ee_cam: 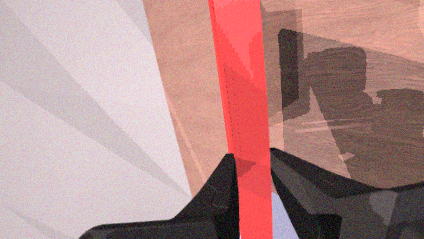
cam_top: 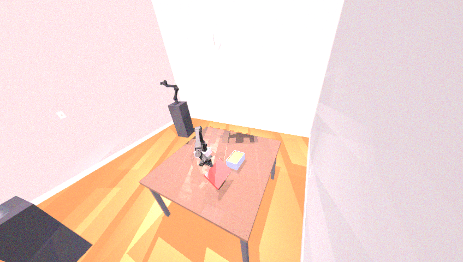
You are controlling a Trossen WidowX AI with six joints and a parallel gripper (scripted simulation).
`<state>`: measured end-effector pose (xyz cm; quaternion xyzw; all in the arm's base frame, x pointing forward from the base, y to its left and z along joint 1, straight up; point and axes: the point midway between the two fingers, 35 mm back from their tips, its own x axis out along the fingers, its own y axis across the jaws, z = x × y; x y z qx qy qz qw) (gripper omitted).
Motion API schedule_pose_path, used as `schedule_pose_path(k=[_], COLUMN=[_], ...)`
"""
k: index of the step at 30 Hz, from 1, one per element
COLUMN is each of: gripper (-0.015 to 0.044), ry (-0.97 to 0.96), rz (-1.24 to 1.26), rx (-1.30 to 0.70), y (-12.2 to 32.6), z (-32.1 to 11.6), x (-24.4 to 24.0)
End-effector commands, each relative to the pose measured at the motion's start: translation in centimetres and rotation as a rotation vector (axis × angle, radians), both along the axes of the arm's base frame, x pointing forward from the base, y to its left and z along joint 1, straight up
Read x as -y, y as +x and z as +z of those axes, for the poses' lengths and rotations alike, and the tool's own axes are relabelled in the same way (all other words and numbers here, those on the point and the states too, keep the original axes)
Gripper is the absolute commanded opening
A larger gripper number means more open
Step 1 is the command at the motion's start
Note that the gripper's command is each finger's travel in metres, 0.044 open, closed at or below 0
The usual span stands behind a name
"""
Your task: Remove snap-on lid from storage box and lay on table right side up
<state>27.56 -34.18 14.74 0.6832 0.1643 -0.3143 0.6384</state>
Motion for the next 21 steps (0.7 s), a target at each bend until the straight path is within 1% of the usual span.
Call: schedule_pose_path(k=[1,21], gripper=[0.0000,0.0000], ry=[-0.005,-0.005], rz=[0.008,0.008], rx=[0.010,0.010], y=[0.1,0.1], z=[-0.2,-1.8], x=[0.0,0.0])
